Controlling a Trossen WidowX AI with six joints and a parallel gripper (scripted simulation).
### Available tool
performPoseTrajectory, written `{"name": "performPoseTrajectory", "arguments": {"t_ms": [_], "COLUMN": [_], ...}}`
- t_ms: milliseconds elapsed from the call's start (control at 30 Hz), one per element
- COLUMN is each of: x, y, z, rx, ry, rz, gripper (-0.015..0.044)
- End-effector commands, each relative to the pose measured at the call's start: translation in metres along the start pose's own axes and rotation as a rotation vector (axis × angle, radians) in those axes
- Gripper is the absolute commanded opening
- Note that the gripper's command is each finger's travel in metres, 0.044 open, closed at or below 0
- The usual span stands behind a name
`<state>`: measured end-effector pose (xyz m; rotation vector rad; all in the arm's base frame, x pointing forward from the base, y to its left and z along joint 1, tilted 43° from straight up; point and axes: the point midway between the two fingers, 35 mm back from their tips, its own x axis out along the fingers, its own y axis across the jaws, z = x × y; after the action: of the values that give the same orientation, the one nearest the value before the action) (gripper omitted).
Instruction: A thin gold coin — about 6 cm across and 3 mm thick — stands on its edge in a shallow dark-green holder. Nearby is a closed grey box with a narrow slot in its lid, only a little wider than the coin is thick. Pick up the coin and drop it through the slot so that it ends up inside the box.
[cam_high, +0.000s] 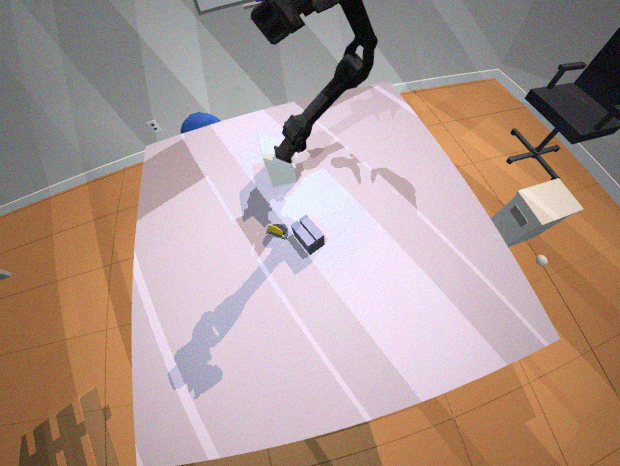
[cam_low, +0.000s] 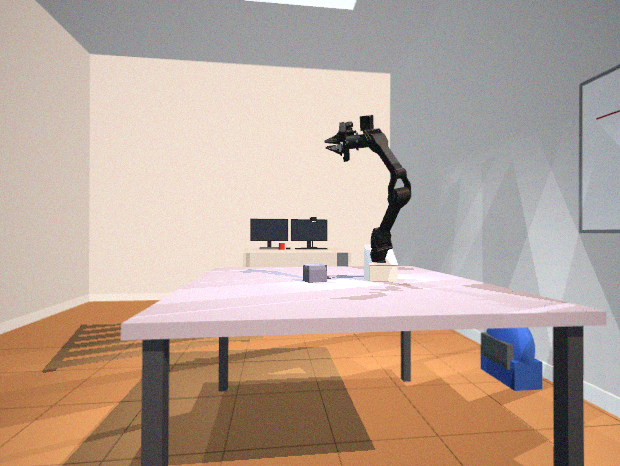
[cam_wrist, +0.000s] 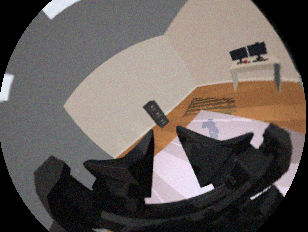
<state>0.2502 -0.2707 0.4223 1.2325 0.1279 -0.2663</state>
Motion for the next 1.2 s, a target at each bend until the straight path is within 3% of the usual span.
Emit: {"name": "performPoseTrajectory", "arguments": {"t_ms": [0,333,633,900,1167], "x": [0.043,0.102,0.131,0.131,0.104], "y": [-0.058,-0.150,-0.228,-0.287,-0.334], "z": [-0.014,-0.068,-0.142,-0.218,-0.293], "rx": [-0.165,-0.508,-0.831,-1.093,-1.296], "ry": [0.116,0.412,0.768,1.114,1.454], "rz": [-0.096,-0.181,-0.134,0.046,0.390], "gripper": [0.0161,0.0161,0.0161,0.0161,0.0161]}}
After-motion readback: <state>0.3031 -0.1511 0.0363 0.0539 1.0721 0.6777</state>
